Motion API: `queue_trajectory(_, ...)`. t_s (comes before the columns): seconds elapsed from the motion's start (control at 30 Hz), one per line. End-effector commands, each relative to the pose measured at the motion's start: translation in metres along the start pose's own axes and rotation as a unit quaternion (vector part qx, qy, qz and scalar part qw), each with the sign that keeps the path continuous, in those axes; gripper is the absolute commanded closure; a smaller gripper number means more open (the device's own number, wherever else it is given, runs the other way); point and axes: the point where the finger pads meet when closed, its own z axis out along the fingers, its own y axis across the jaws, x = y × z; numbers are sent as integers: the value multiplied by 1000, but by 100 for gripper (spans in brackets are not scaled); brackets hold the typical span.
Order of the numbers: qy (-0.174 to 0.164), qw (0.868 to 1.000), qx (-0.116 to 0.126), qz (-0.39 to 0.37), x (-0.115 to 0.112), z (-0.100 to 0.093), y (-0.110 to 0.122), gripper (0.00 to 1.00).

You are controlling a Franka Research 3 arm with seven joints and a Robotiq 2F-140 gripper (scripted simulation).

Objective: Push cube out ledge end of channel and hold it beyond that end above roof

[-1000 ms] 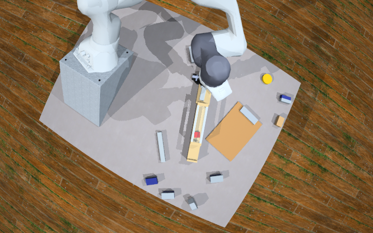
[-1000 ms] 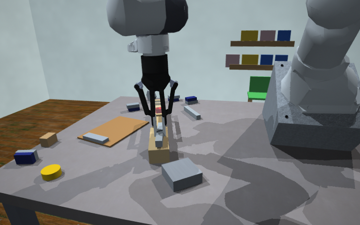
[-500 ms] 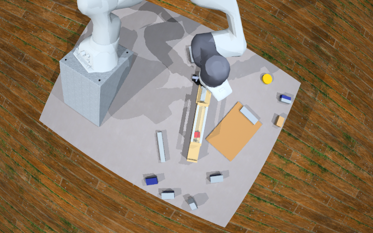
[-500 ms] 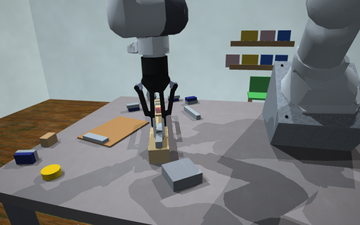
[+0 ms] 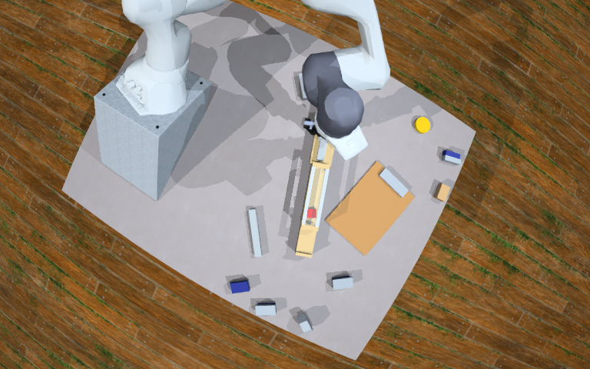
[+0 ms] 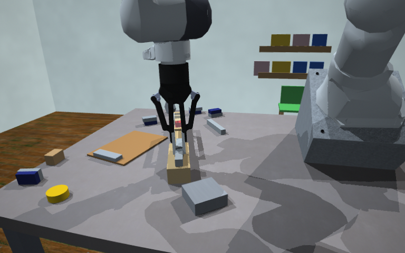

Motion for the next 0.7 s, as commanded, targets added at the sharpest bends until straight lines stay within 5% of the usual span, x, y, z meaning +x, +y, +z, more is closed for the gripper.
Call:
queue_trajectory(0.0, 1, 1000, 3, -3, 1, -1, -2, 100)
queue_trajectory(0.67, 1, 1000, 3, -3, 13, -1, -3, 100)
